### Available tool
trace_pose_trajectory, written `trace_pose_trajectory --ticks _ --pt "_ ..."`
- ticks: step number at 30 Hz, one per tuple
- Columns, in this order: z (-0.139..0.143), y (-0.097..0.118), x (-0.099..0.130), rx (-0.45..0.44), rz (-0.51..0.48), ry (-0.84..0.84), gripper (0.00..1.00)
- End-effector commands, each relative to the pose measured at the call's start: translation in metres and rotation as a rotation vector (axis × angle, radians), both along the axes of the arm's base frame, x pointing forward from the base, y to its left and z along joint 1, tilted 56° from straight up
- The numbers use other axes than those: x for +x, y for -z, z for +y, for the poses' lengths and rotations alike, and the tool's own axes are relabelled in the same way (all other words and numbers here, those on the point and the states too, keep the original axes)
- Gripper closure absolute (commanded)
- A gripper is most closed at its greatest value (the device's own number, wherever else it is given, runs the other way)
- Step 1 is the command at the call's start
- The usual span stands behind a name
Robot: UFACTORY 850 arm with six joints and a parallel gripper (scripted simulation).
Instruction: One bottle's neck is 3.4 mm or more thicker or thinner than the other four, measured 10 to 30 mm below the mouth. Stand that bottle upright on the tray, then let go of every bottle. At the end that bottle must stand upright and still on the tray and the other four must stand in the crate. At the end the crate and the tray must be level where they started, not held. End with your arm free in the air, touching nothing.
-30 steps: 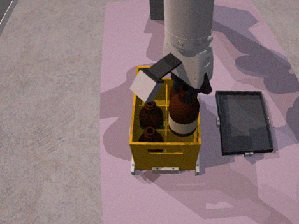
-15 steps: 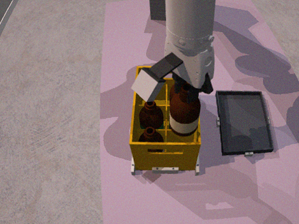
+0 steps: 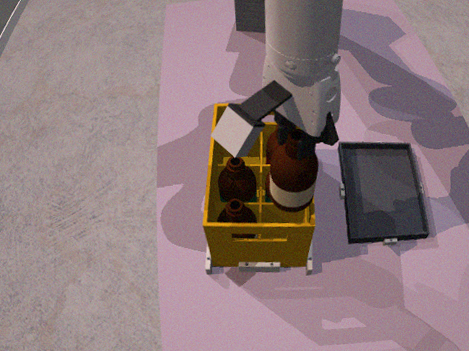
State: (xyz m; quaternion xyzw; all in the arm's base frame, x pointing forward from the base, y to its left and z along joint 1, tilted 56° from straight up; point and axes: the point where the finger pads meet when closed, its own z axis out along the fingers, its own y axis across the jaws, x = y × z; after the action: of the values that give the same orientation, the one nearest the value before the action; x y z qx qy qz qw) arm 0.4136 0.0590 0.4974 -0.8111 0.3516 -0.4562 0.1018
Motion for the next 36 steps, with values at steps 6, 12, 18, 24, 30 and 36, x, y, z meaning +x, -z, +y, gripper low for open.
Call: trace_pose_trajectory --ticks 6,12,18,24,30,36 --pt "0.006 0.003 -0.001 0.000 -0.001 0.000 1.00" --pt "0.010 0.005 -0.002 0.000 -0.001 0.000 1.00" --pt "0.015 0.008 -0.003 0.000 -0.001 0.000 1.00" --pt "0.022 0.013 -0.005 0.000 -0.001 0.000 1.00" --pt "0.028 0.016 -0.006 0.000 -0.001 0.000 1.00" --pt "0.036 0.021 -0.008 0.000 -0.001 0.000 1.00"
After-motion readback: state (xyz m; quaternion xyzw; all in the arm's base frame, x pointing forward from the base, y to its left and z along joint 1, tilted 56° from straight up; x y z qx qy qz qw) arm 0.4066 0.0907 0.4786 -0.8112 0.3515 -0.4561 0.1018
